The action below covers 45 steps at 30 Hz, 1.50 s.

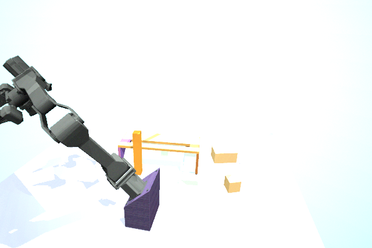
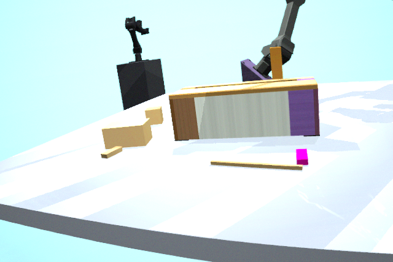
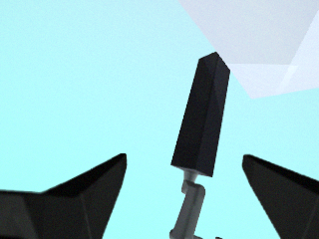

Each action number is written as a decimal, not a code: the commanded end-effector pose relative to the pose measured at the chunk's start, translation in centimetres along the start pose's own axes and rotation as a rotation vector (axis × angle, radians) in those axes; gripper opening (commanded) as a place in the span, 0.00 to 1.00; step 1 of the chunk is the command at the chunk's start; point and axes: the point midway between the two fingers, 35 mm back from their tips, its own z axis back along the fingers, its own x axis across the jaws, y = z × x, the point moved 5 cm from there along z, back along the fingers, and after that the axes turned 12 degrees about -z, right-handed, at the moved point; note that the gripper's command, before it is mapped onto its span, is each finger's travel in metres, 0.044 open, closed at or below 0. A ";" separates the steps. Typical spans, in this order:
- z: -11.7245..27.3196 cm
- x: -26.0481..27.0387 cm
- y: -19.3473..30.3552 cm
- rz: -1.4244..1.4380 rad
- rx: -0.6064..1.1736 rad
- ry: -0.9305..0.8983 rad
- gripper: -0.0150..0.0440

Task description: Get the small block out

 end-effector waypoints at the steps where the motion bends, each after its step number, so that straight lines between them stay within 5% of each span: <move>1: 0.0 0.1 -0.1 -0.001 -0.002 -0.003 0.93; 11: 1.8 6.3 -9.4 -0.097 -0.246 -0.229 0.93; 21: 7.9 9.2 -21.6 -0.287 -0.576 -0.375 0.93; 36: 20.6 1.8 -35.6 -0.736 -0.945 -0.269 0.93; 45: 21.2 1.0 -36.0 -0.764 -0.950 -0.251 0.93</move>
